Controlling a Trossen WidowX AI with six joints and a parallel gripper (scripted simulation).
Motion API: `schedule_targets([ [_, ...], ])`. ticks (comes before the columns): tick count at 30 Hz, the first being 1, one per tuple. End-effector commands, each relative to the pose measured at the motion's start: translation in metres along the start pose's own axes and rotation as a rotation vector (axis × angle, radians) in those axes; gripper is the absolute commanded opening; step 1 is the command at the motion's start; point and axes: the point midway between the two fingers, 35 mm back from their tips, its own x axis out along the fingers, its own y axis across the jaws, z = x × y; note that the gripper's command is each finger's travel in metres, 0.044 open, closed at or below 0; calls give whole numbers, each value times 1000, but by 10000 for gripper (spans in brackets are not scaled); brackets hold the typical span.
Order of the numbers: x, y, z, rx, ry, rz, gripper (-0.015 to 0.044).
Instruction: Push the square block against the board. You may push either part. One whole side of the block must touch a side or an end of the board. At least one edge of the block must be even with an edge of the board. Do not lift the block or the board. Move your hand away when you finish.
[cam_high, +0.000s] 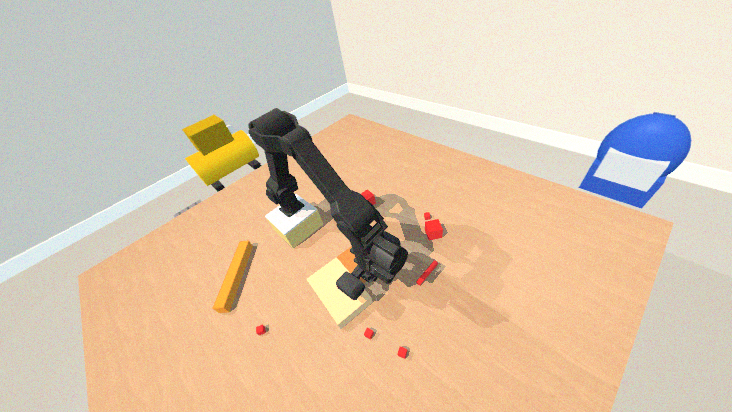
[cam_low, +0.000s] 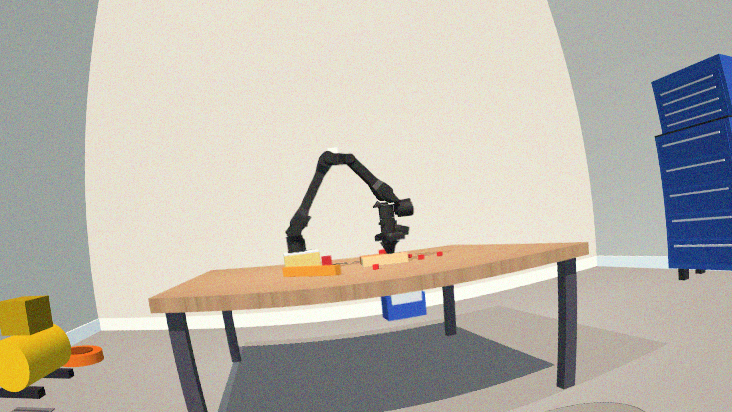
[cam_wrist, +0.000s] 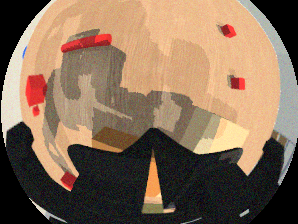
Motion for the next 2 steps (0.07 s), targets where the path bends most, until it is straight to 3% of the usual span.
schedule_targets([
  [1,2,-1,4,3,8,-5,0],
  [2,2,-1,5,3,7,-5,0],
])
